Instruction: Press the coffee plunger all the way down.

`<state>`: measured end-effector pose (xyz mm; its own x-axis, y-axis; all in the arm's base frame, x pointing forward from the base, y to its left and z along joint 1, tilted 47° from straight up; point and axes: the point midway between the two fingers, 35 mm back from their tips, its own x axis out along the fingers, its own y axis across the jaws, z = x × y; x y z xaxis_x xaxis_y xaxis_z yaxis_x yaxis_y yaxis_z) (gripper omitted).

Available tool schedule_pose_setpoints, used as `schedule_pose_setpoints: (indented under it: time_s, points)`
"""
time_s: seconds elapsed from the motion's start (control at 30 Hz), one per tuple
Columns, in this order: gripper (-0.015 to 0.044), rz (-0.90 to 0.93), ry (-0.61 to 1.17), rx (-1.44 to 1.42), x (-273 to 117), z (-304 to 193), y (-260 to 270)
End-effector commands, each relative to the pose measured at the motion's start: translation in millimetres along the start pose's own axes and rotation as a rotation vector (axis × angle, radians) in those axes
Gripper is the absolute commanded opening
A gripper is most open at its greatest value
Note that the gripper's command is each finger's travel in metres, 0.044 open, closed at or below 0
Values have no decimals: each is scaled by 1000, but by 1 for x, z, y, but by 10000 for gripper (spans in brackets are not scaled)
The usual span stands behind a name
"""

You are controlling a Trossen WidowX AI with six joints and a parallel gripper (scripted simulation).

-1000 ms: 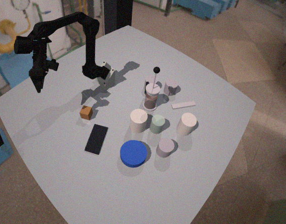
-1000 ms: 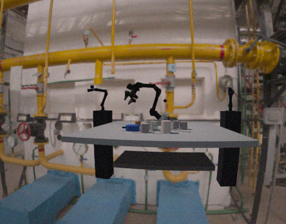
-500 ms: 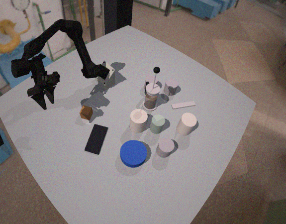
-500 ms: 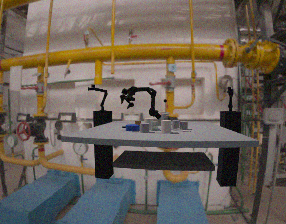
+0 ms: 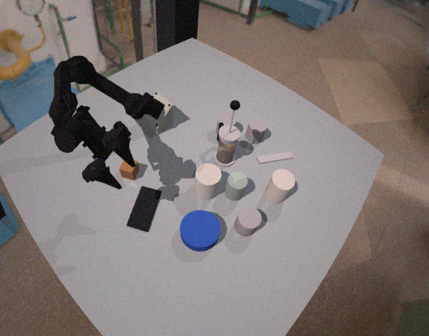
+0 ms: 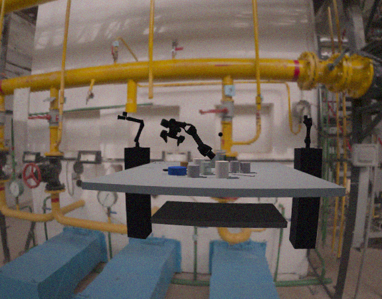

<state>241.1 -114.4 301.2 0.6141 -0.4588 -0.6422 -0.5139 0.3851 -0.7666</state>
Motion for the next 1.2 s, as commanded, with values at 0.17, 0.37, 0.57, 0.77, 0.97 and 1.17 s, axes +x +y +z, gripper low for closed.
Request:
schedule_pose_setpoints:
  time_s: [0.17, 0.37, 0.57, 0.77, 0.97, 1.17]
  points:
    - [440, 86, -65, 98, 30, 98, 37]
    - [440, 89, -82, 200, 30, 169, 80]
    - [440, 42, -120, 293, 13, 232, 138]
    - [440, -24, -223, 380, -19, 279, 204]
    - [440, -63, -290, 437, -37, 293, 238]
    - [440, -63, -290, 438, -10, 272, 248]
